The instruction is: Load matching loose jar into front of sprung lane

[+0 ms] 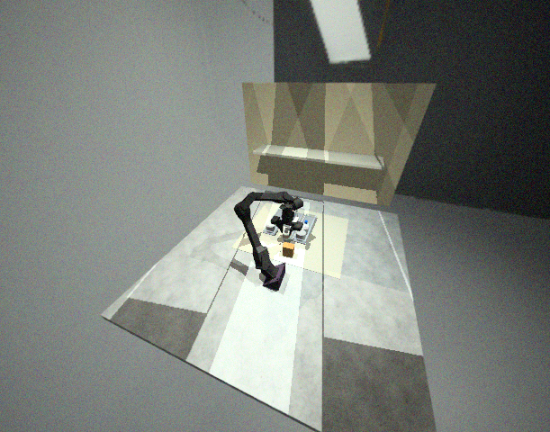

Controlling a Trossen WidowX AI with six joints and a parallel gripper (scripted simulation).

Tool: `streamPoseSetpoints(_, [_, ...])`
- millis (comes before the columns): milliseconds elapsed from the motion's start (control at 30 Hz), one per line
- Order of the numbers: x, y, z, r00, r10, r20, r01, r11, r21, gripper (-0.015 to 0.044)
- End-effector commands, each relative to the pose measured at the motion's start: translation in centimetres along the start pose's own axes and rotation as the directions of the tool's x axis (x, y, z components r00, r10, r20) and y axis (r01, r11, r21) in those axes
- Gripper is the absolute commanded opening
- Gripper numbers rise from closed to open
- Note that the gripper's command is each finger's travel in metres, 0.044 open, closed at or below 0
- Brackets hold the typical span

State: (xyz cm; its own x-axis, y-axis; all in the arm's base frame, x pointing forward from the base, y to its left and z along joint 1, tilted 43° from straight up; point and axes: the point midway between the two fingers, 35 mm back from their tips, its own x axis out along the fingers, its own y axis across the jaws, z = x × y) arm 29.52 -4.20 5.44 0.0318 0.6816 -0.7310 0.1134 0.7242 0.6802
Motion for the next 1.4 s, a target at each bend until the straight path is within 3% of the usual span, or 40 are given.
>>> streamPoseSetpoints(0, [-0.3,0.1,0.9,1.0,-0.001,0.024,0.002,1.0,-0.013,0.0])
streamPoseSetpoints(1367, [-0.5,0.3,2.6,1.0,-0.001,0.024,0.002,1.0,-0.014,0.0])
